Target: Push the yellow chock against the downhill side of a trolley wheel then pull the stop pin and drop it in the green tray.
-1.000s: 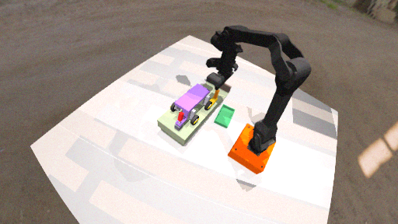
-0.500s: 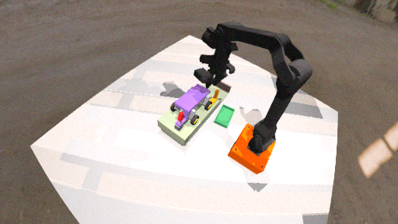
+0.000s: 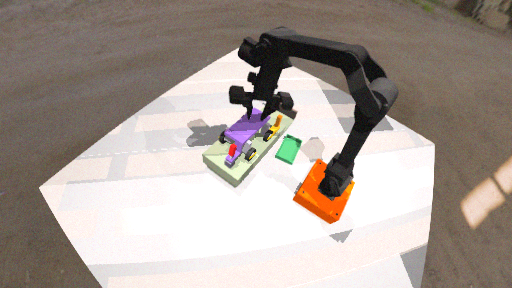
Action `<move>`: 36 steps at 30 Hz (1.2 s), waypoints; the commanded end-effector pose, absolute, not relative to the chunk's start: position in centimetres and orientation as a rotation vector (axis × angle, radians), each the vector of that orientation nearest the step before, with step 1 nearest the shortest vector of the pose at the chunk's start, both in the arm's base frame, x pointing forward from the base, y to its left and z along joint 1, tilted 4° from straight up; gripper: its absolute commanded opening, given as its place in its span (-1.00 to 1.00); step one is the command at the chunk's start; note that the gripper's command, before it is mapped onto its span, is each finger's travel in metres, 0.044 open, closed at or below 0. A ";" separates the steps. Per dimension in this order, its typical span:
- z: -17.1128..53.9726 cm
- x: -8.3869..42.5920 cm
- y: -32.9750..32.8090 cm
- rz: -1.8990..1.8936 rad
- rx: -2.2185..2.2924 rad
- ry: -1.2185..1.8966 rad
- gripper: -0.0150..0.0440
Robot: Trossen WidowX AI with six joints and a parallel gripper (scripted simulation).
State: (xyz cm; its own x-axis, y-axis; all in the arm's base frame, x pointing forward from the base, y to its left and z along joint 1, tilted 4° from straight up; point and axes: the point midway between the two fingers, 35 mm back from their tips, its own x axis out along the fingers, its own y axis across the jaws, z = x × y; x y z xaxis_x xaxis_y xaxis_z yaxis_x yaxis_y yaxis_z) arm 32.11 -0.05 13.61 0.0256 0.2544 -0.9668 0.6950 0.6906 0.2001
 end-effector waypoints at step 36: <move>14.6 31.1 10.6 -0.996 1.414 1.504 0.15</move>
